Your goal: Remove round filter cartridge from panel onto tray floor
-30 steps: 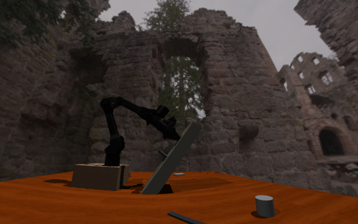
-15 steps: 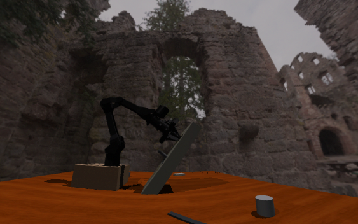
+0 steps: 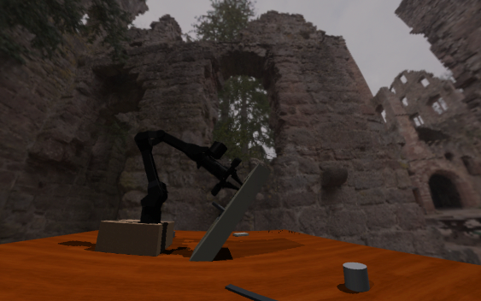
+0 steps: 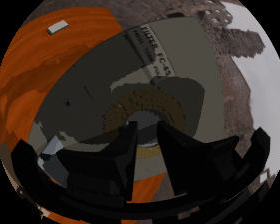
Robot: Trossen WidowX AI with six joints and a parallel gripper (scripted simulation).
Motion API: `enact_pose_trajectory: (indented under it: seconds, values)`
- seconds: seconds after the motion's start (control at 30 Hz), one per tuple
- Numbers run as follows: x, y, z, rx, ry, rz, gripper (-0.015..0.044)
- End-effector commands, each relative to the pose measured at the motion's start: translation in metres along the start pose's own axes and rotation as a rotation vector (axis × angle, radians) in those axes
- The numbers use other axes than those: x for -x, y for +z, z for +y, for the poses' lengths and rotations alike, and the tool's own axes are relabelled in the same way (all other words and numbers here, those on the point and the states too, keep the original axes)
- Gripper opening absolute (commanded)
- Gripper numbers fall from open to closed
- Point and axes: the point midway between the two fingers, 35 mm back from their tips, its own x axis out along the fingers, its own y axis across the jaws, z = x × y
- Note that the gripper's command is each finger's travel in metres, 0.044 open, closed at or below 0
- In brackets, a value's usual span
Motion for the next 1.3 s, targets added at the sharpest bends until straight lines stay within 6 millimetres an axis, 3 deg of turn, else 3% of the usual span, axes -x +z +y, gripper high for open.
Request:
enact_pose_trajectory:
  seconds: [0.0,0.13,0.7,0.87,1.27]
  values:
    - [-0.003,-0.002,0.0,0.109,-0.003,0.009,0.0]
    - [0.0,-0.001,-0.001,0.069,-0.003,0.009,0.0]
    - [0.072,-0.001,0.0,0.001,0.001,0.011,0.0]
    - [0.072,-0.002,0.002,0.0,0.001,0.011,0.0]
    - [0.068,-0.02,0.039,0.0,0.002,0.011,0.0]
